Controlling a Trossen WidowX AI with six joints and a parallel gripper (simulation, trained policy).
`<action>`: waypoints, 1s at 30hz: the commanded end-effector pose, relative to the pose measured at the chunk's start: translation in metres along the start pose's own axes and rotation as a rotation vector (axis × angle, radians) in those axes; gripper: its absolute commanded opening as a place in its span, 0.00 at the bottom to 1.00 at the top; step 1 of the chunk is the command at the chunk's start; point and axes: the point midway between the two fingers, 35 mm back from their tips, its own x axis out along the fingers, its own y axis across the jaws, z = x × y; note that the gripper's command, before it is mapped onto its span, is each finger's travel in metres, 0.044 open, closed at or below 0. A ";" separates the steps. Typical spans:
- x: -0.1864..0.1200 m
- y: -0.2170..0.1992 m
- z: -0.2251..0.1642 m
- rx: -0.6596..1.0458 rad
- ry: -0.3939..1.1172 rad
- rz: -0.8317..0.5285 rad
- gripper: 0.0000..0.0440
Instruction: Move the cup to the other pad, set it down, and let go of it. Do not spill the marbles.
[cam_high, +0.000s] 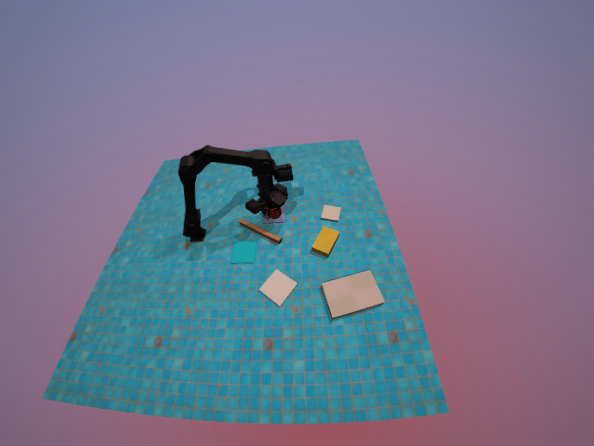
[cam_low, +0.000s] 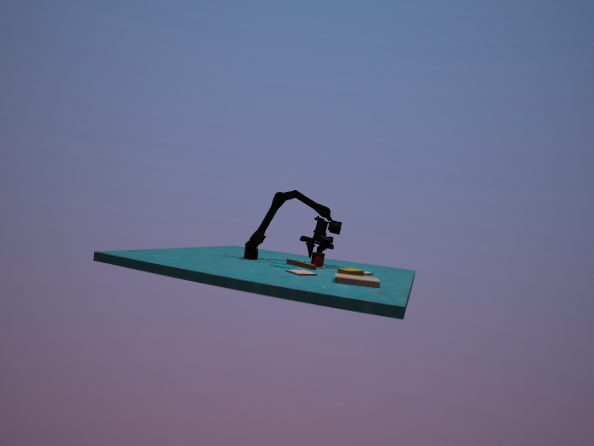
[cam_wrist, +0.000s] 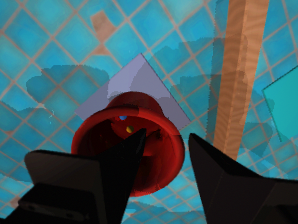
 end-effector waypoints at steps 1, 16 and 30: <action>0.015 0.000 0.000 -0.024 0.005 -0.012 0.43; 0.029 -0.005 -0.002 -0.105 0.001 -0.014 0.00; 0.005 -0.015 0.000 -0.066 -0.008 0.014 0.00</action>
